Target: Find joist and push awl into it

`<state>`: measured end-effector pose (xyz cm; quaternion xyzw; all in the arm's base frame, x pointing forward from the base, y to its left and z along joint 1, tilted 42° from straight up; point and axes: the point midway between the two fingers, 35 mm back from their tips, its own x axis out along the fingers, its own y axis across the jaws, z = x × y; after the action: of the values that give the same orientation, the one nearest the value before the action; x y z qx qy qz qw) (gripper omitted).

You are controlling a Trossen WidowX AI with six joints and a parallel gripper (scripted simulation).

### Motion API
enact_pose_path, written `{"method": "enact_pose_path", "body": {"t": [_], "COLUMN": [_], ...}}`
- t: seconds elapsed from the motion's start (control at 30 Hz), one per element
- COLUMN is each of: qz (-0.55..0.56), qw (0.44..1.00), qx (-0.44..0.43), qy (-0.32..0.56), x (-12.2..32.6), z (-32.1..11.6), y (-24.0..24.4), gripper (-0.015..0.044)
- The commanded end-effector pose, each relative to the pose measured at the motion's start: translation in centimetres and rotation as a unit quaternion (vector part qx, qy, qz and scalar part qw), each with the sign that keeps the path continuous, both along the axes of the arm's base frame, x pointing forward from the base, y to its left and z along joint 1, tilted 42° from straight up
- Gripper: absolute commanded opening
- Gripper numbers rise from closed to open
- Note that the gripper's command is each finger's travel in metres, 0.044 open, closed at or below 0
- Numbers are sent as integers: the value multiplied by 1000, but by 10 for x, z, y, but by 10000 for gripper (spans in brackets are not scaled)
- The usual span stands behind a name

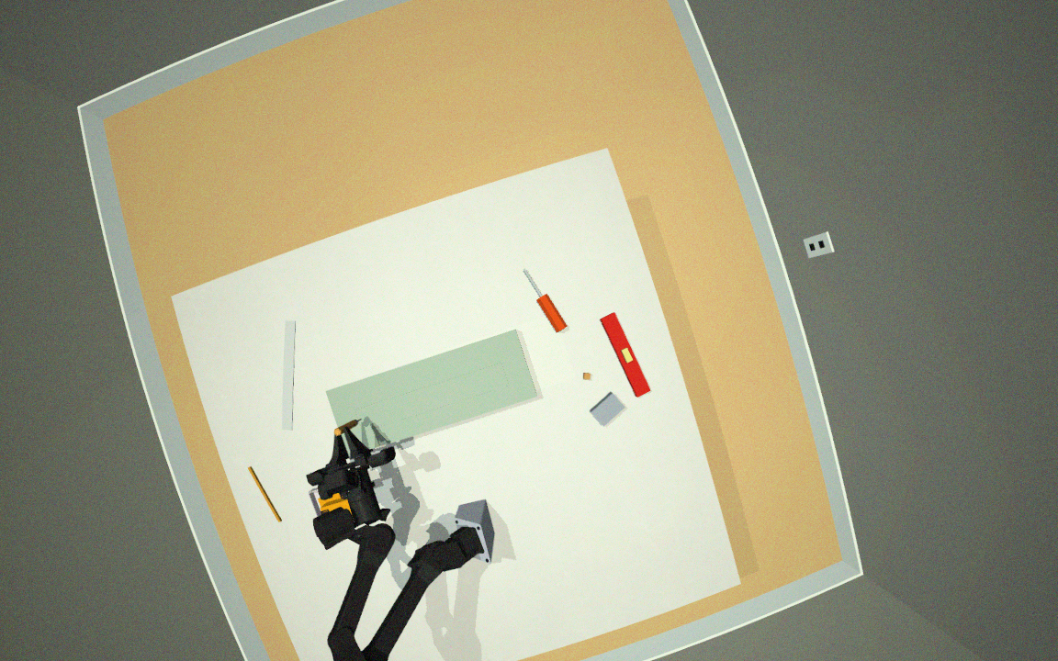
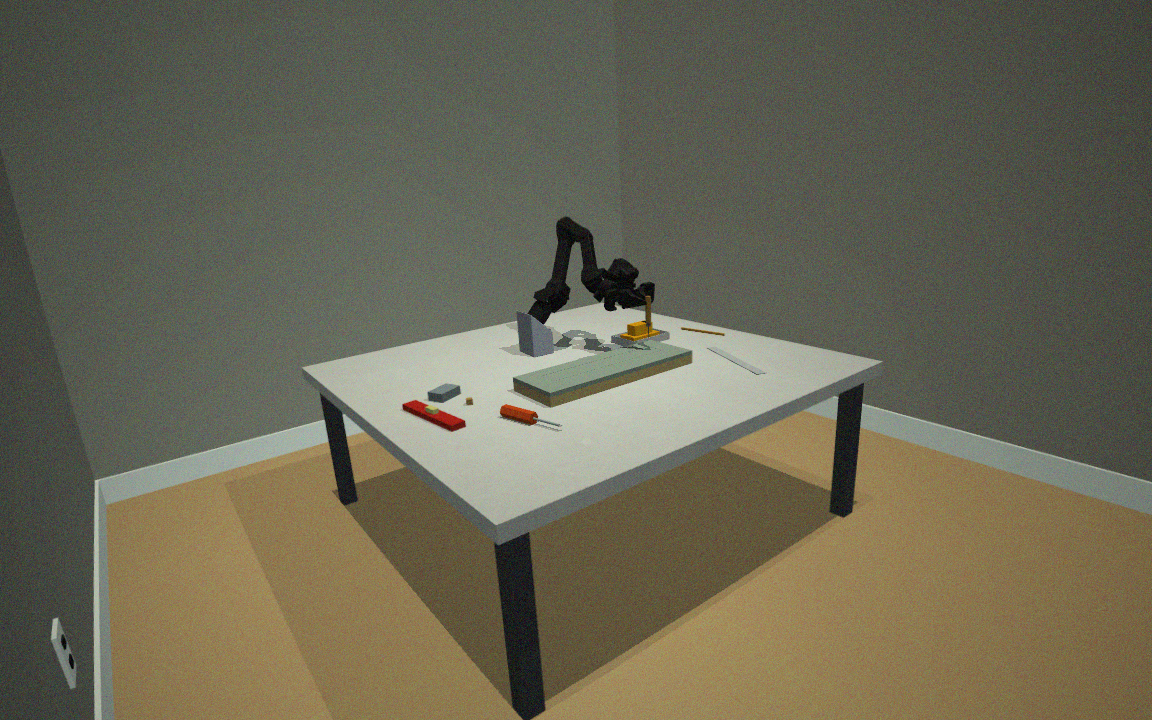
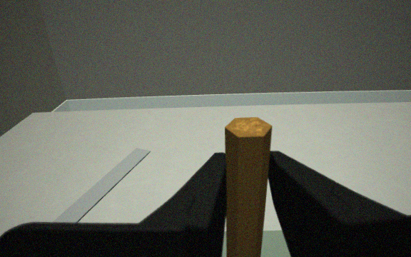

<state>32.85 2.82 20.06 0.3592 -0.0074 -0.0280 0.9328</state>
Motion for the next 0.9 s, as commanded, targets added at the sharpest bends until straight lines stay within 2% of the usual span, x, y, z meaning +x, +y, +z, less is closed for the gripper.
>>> {"method": "enact_pose_path", "body": {"t": [0.0,0.87], "qz": [-5,-5], "qw": [1000,1000], "qx": [2,2], "qy": [-1,-1], "x": [1,2], "z": [-2,-11], "y": [0,8], "gripper": [0,0]}}
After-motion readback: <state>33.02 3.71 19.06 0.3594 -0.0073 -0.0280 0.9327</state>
